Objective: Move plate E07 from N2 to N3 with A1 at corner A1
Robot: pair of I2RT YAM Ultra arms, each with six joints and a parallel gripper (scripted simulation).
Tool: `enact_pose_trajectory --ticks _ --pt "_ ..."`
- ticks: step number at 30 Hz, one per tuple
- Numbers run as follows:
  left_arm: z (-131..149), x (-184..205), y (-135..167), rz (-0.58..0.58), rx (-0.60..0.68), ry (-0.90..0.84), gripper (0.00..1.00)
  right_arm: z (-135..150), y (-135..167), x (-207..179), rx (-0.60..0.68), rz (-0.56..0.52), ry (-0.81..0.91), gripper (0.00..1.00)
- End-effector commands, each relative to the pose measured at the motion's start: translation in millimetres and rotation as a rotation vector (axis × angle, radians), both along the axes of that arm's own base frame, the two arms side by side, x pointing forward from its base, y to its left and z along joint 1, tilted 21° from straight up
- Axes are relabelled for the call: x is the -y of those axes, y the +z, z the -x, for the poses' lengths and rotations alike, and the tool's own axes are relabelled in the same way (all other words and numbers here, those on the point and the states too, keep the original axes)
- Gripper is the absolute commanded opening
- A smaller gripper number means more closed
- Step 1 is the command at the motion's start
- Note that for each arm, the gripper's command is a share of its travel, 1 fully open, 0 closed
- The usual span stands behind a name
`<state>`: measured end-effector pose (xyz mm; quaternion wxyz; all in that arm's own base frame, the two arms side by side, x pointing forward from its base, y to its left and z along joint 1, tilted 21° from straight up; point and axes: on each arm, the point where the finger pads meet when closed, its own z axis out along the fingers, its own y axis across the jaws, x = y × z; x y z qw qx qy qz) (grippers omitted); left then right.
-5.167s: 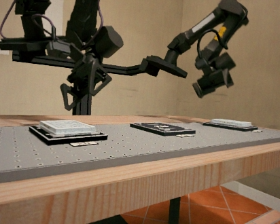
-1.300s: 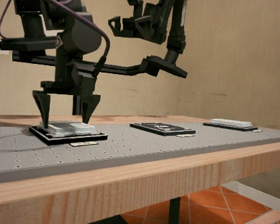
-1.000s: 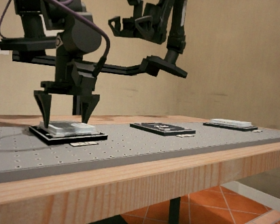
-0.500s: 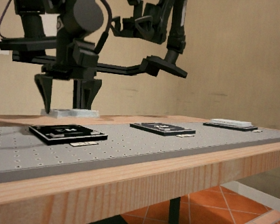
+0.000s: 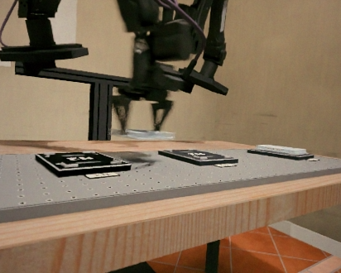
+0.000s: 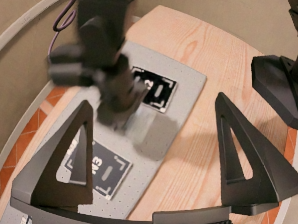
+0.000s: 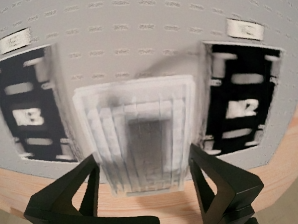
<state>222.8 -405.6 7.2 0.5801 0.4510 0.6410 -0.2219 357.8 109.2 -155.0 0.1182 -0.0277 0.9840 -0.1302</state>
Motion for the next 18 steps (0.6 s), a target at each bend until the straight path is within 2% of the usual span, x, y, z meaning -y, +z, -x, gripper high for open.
enact_pose_trajectory --ticks 1,10,18 --pt "-1 5 2 0.009 0.008 -0.007 1.00 -6 -1 -12 -0.014 0.029 -0.115 0.79" --pt "-1 5 2 0.009 0.008 -0.007 1.00 -13 -20 -96 -0.002 0.026 -0.089 0.79" --pt "-1 5 2 0.009 0.008 -0.007 1.00 -18 -27 -127 0.011 0.016 -0.078 0.79"
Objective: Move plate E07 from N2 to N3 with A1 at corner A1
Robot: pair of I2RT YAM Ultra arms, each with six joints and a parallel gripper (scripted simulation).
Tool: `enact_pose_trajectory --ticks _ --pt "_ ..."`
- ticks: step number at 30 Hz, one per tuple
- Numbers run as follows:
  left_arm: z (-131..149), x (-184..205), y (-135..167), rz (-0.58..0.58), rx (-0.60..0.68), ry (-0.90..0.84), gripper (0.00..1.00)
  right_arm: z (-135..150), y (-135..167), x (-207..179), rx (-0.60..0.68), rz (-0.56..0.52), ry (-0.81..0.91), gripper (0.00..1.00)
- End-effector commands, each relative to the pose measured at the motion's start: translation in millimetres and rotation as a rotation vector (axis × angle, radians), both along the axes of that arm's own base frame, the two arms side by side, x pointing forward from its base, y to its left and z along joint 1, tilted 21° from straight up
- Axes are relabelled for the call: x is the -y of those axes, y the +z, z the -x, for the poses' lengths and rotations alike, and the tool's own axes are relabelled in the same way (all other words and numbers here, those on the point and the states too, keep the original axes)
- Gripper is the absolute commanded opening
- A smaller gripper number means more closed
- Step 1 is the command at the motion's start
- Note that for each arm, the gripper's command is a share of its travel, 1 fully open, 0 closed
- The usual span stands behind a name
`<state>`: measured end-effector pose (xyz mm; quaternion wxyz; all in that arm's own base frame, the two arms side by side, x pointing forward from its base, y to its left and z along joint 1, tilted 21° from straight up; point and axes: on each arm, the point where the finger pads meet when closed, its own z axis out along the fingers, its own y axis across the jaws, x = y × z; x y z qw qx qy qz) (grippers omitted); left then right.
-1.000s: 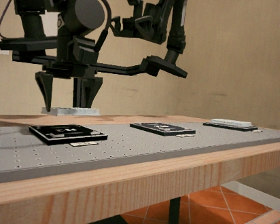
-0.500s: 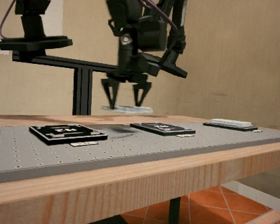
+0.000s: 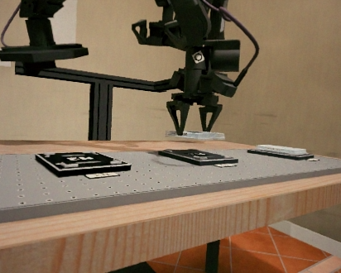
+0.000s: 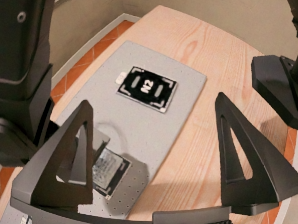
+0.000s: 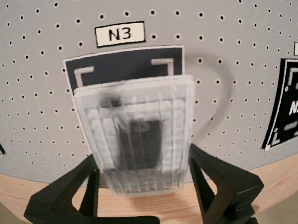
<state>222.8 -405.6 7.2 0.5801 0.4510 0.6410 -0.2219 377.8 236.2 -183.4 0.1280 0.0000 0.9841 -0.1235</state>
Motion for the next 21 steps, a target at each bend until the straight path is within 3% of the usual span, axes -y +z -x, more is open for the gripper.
enact_pose_trajectory --ticks 1,12,21 --pt "-1 5 2 0.009 0.008 -0.007 1.00 1 1 -5 -0.014 0.033 -0.026 0.79" --pt "-1 5 2 0.009 0.008 -0.007 1.00 -7 -2 -21 0.016 0.007 -0.003 0.79" --pt "-1 5 2 0.009 0.008 -0.007 1.00 -7 -15 -11 -0.002 0.023 -0.020 0.79"
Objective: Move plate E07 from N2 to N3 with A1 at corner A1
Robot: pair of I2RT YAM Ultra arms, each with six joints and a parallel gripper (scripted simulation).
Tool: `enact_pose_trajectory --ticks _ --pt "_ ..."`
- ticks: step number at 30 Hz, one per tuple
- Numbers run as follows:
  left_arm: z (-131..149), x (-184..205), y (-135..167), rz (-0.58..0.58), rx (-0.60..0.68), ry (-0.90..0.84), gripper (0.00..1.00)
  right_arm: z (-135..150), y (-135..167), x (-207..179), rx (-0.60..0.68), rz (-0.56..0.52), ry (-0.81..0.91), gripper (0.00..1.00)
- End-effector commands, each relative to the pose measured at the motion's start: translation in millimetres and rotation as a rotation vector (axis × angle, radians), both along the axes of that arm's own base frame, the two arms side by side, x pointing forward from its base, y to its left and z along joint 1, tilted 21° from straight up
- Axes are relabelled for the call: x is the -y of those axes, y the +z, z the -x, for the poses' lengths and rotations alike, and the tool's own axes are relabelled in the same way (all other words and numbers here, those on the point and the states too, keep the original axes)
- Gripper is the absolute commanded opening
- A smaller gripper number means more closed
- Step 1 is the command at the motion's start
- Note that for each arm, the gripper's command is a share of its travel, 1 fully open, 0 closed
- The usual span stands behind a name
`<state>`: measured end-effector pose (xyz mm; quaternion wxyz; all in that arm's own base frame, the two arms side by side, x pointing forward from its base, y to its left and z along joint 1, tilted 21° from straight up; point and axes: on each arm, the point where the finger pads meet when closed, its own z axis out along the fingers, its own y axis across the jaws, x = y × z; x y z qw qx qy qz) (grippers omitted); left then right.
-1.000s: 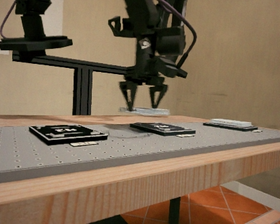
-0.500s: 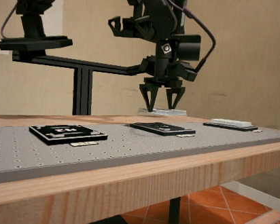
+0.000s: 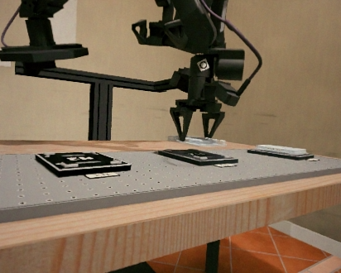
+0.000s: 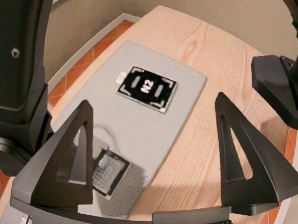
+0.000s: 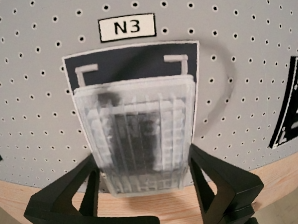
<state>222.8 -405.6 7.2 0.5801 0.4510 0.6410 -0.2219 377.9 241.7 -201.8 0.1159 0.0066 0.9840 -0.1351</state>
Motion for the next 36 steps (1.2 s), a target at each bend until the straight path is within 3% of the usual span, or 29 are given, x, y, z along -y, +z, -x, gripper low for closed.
enact_pose_trajectory --ticks 1,11,22,36 --pt "-1 5 2 0.009 0.008 -0.007 1.00 -7 4 -6 0.020 0.002 -0.001 0.79" --pt "-1 5 2 0.009 0.008 -0.007 1.00 -19 7 -9 0.051 -0.016 0.002 0.79" --pt "-1 5 2 0.009 0.008 -0.007 1.00 -11 7 -8 0.030 -0.014 0.003 0.79" --pt "-1 5 2 0.009 0.008 -0.007 1.00 -14 -11 -2 0.025 -0.013 0.008 0.79"
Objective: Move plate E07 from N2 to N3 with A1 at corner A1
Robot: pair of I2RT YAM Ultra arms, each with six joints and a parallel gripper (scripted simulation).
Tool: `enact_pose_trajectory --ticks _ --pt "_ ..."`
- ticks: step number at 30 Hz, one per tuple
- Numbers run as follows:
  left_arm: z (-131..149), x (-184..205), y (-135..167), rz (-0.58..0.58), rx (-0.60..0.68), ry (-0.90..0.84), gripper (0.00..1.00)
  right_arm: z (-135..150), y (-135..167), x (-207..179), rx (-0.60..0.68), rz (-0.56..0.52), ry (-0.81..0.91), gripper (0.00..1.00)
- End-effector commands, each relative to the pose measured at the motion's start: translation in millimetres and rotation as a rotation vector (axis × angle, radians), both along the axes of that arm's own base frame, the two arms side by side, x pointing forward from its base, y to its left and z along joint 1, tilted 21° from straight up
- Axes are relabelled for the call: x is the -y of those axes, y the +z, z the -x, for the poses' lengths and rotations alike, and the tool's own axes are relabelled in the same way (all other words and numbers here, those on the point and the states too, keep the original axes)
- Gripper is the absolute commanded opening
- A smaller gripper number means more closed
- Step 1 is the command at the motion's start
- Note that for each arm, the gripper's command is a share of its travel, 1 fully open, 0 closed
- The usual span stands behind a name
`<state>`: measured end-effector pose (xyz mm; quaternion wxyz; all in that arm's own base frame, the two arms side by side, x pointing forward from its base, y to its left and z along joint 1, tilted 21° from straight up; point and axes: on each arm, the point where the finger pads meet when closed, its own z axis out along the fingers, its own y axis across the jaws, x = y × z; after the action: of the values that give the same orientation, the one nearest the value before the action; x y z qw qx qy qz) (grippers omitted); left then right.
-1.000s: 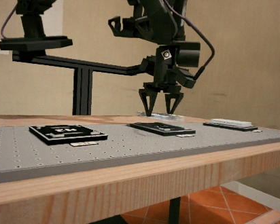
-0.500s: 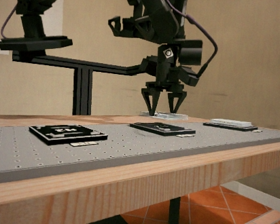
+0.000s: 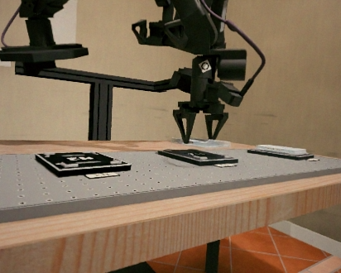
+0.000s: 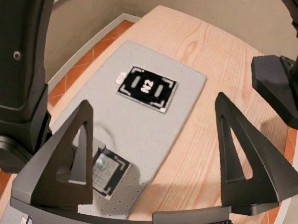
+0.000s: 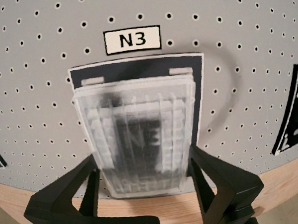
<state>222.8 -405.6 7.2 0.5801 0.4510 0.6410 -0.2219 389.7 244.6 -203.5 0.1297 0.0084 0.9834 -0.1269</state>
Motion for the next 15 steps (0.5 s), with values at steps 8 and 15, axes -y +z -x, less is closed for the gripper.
enact_pose_trajectory --ticks 8,15 --pt "-1 5 2 0.009 0.008 -0.007 1.00 -6 -29 8 -0.009 0.009 -0.002 0.79" --pt "-1 5 2 0.009 0.008 -0.007 1.00 -6 -32 10 -0.011 0.011 -0.010 0.79"
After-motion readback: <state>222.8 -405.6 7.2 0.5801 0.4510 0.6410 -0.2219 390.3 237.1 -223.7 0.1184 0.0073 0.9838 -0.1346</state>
